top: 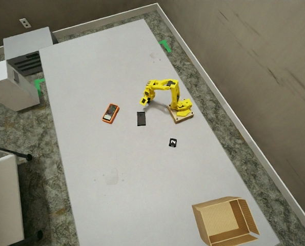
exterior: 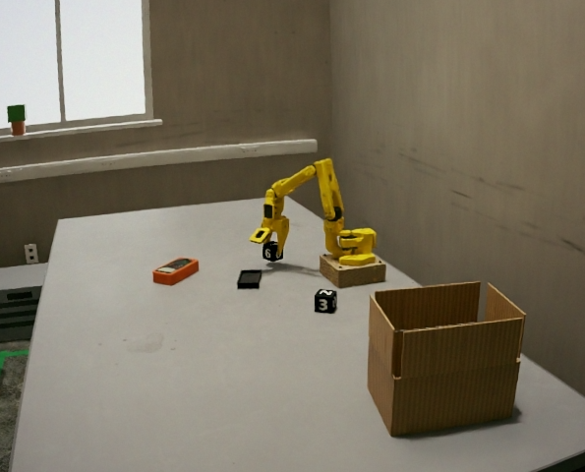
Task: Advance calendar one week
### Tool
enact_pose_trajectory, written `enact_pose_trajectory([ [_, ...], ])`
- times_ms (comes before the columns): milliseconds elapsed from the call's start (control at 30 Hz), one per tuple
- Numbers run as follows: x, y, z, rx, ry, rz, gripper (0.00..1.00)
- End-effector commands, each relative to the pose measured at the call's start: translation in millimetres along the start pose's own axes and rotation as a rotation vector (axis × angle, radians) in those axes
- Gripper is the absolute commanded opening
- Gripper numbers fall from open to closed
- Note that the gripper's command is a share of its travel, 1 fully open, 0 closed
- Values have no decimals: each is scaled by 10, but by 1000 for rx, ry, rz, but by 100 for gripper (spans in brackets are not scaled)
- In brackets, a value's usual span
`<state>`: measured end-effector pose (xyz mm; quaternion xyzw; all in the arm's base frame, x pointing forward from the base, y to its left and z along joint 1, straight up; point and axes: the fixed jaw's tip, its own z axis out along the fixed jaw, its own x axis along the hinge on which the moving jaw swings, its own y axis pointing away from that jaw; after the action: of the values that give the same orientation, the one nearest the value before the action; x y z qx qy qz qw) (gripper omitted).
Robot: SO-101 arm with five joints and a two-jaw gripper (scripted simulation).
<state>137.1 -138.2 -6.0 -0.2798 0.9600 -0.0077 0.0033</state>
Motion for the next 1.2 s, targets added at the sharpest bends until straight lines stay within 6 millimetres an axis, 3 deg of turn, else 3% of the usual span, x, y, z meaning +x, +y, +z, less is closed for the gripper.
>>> enact_pose_trajectory([
  [0,23,28,43,-15,2,3,0],
  [1167,23,31,156,-15,2,3,0],
])
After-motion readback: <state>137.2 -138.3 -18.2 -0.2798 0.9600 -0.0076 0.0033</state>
